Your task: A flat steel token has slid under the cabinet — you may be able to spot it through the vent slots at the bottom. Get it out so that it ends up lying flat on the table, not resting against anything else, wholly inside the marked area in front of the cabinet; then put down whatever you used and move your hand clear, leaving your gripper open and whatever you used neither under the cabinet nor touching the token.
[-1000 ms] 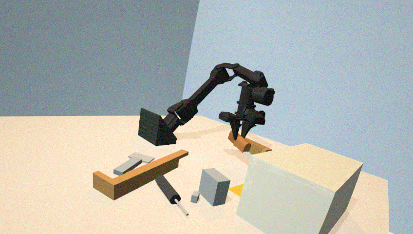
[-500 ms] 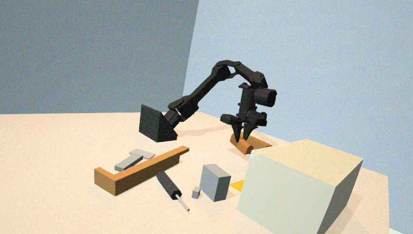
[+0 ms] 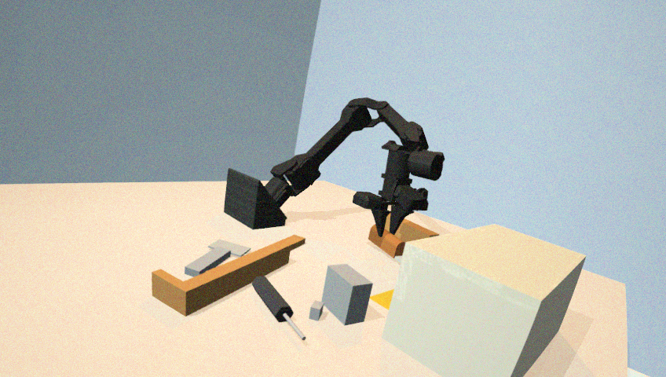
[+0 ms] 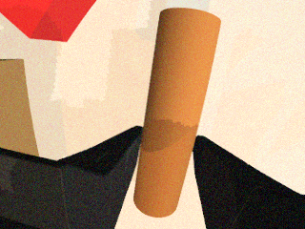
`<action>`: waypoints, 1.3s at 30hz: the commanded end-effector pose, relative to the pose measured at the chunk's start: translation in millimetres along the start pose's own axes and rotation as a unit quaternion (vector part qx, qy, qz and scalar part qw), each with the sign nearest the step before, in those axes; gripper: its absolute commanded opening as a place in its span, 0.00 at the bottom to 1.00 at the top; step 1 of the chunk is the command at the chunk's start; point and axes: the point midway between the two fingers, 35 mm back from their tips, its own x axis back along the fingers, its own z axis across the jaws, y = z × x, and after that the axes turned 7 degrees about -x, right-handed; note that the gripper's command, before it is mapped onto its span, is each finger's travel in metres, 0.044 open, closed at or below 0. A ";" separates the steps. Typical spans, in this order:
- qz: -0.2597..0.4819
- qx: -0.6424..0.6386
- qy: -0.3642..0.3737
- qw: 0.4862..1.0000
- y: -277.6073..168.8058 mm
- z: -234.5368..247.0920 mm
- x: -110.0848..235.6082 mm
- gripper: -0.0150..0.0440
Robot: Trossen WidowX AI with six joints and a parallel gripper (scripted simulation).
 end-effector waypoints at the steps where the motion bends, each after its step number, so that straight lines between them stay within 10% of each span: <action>1: 0.012 -0.007 -0.002 1.000 -6.1 -2.1 -8.9 0.25; 17: 0.005 0.000 -0.001 1.000 -0.8 -0.1 -5.4 0.71; 39: 0.013 0.007 -0.001 1.000 -10.2 -0.3 -31.5 0.71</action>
